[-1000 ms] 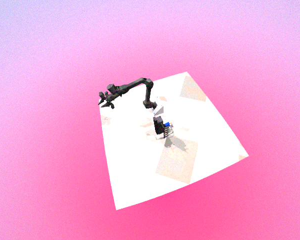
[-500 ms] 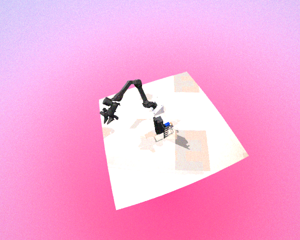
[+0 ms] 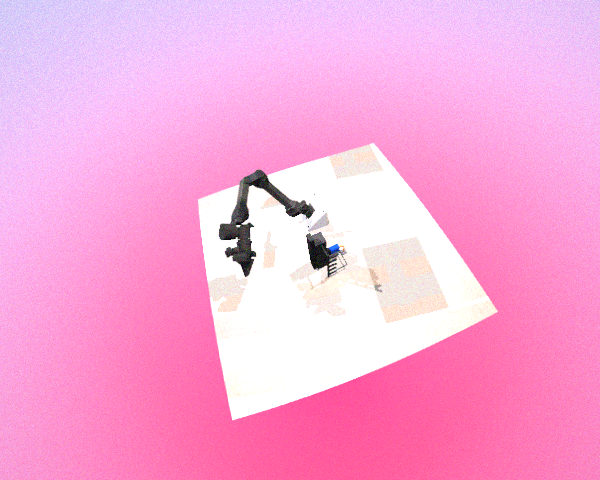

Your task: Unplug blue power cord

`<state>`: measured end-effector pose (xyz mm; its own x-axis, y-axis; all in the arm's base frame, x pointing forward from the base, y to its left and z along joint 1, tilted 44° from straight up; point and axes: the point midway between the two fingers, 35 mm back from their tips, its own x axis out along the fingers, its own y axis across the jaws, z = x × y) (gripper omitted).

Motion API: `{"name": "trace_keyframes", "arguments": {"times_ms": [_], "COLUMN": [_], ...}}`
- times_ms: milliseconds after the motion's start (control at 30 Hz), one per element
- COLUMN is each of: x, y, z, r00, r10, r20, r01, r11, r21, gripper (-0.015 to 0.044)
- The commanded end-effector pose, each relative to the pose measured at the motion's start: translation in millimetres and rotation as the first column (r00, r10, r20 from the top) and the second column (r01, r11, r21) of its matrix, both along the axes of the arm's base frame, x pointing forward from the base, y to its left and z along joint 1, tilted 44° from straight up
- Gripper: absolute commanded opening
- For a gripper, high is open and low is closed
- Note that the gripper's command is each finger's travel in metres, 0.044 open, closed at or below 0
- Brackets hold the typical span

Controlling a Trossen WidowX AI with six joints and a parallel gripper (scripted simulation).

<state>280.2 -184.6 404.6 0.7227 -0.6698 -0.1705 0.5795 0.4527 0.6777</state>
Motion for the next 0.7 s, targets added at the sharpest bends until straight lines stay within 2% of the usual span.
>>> {"name": "trace_keyframes", "arguments": {"times_ms": [0,167,300,500,667], "x": [36,78,102,121,120], "y": [24,72,115,188,249], "z": [-27,-63,-95,-147,-193], "r00": [0.982,0.898,0.784,0.537,0.292], "r10": [0.105,0.249,0.333,0.387,0.335], "r20": [-0.156,-0.362,-0.524,-0.749,-0.896], "r01": [-0.111,-0.297,-0.448,-0.677,-0.840], "r11": [0.993,0.951,0.888,0.728,0.538], "r21": [-0.034,-0.082,-0.105,-0.109,-0.073], "gripper": [0.0160,0.0160,0.0160,0.0160,0.0160]}}
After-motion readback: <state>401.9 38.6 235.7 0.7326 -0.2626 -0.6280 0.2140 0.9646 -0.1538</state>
